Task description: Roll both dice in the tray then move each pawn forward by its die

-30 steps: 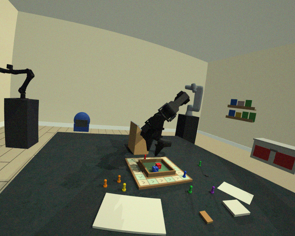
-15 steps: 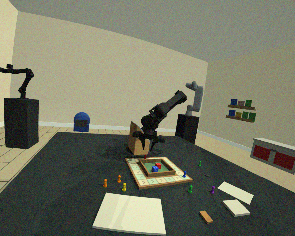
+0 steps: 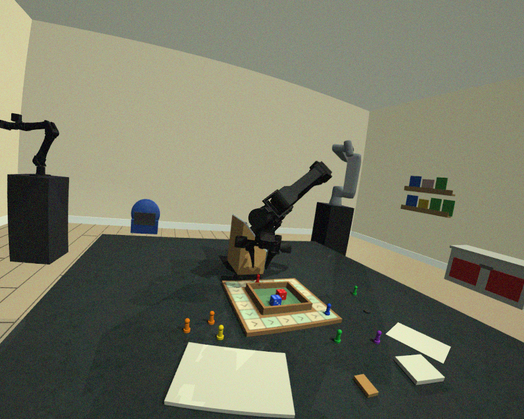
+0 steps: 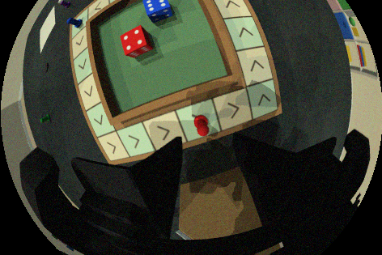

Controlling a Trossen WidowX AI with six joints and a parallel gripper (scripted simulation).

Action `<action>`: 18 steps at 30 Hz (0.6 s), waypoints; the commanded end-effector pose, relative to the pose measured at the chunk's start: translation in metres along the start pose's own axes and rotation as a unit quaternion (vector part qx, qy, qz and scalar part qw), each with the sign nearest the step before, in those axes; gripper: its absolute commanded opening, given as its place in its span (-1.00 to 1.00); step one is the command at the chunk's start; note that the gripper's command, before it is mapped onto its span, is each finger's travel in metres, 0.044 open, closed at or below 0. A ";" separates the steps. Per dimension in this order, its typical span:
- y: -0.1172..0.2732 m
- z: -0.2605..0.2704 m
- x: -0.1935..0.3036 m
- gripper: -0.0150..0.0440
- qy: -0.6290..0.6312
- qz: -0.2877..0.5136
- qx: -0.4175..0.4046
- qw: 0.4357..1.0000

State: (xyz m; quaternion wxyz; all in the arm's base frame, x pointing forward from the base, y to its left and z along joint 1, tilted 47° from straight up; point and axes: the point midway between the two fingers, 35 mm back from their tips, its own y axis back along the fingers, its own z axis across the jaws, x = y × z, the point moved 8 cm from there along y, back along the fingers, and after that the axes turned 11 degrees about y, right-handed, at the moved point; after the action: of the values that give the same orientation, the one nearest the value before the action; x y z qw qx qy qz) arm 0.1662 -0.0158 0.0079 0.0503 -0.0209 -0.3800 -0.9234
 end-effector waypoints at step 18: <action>-0.032 0.000 0.003 0.19 -0.006 0.004 -0.005 1.000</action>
State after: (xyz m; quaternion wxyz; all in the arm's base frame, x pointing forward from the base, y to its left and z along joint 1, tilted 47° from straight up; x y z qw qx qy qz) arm 0.1637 0.0026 -0.0102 0.0512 -0.0204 -0.3798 -0.9234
